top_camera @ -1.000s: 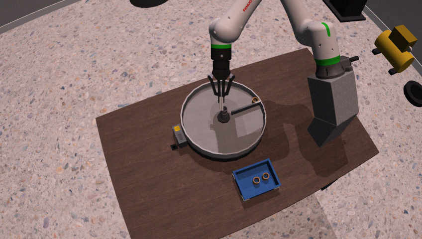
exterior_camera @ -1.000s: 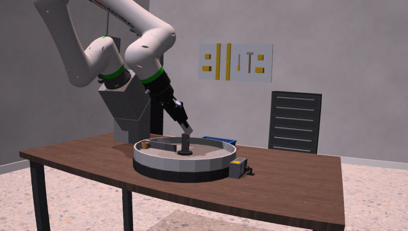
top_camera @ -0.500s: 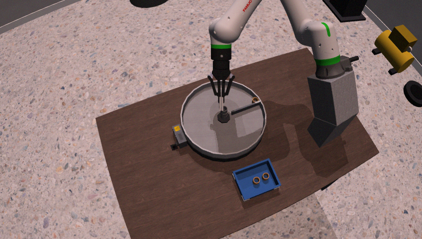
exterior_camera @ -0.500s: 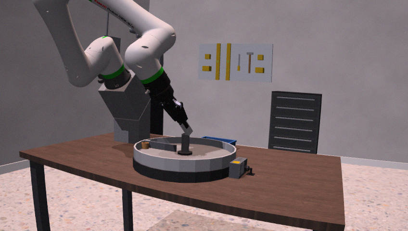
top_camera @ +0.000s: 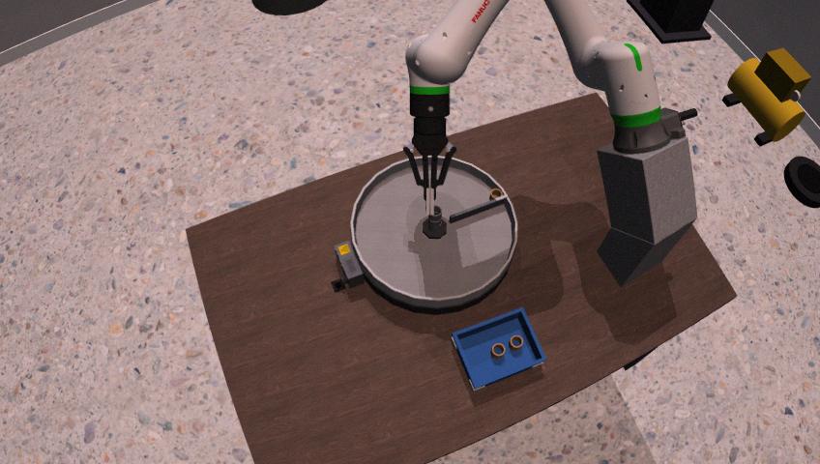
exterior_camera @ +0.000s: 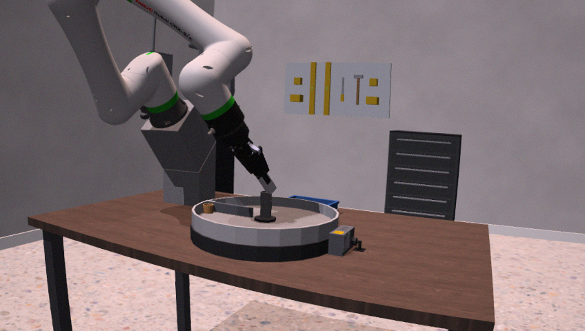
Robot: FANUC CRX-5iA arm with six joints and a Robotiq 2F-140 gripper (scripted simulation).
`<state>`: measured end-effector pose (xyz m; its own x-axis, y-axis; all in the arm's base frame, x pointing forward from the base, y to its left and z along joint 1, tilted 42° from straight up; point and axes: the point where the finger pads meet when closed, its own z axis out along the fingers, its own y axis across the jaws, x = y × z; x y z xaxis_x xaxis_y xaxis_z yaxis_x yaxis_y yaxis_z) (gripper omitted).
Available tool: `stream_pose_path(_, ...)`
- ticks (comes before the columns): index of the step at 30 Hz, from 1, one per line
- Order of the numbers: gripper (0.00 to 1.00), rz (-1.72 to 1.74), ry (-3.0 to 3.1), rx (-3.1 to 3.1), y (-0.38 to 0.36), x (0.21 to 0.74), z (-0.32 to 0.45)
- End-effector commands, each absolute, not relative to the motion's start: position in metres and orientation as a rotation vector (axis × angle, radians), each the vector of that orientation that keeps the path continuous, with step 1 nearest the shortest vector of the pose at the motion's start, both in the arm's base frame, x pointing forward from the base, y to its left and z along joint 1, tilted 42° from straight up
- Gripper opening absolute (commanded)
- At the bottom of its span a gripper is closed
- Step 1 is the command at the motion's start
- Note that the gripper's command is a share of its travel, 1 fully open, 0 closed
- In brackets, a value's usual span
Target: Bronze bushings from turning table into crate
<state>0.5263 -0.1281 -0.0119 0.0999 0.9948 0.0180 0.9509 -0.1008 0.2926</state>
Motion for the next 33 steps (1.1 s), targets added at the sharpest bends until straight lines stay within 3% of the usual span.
stream_pose_path(1,0.00,0.312,1.954,2.166,-0.1279,0.5265,-0.0117)
stream_pose_path(14,0.00,0.312,1.954,2.166,-0.1279,0.5265,-0.0117)
stream_pose_path(15,0.07,0.312,1.954,2.166,-0.1279,0.5265,-0.0117)
stream_pose_path(33,0.07,0.312,1.954,2.166,-0.1279,0.5265,-0.0117)
